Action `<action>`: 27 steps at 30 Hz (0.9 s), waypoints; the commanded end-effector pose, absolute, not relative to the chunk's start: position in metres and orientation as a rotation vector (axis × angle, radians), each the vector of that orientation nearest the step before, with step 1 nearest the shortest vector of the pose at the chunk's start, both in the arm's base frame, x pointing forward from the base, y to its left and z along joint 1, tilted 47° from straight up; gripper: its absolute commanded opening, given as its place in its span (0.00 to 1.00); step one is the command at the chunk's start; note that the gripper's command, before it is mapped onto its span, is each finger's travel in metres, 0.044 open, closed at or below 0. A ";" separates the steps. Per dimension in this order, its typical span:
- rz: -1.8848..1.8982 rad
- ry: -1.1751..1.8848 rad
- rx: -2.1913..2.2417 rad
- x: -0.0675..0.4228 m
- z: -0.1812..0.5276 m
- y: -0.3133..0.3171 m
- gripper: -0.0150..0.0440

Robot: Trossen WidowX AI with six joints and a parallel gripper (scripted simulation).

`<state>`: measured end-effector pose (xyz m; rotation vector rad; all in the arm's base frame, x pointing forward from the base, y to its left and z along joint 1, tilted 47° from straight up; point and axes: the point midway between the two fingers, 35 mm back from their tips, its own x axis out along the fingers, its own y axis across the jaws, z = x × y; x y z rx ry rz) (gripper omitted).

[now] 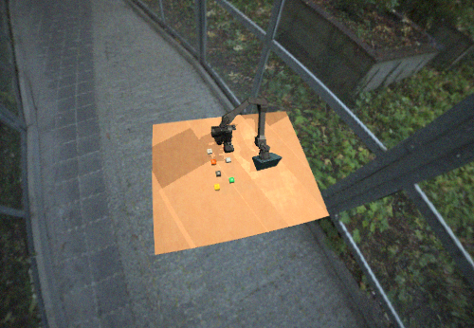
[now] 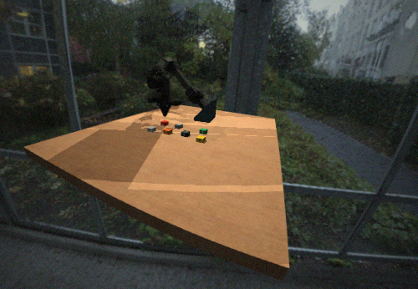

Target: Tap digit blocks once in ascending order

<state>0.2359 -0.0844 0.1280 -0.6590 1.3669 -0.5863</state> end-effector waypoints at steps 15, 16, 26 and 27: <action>-0.591 1.360 -0.667 0.238 0.110 -0.106 0.29; -0.591 1.360 -0.667 0.238 0.109 -0.107 0.29; -0.596 1.353 -0.666 0.239 0.111 -0.107 0.29; -0.594 1.355 -0.666 0.238 0.115 -0.102 0.29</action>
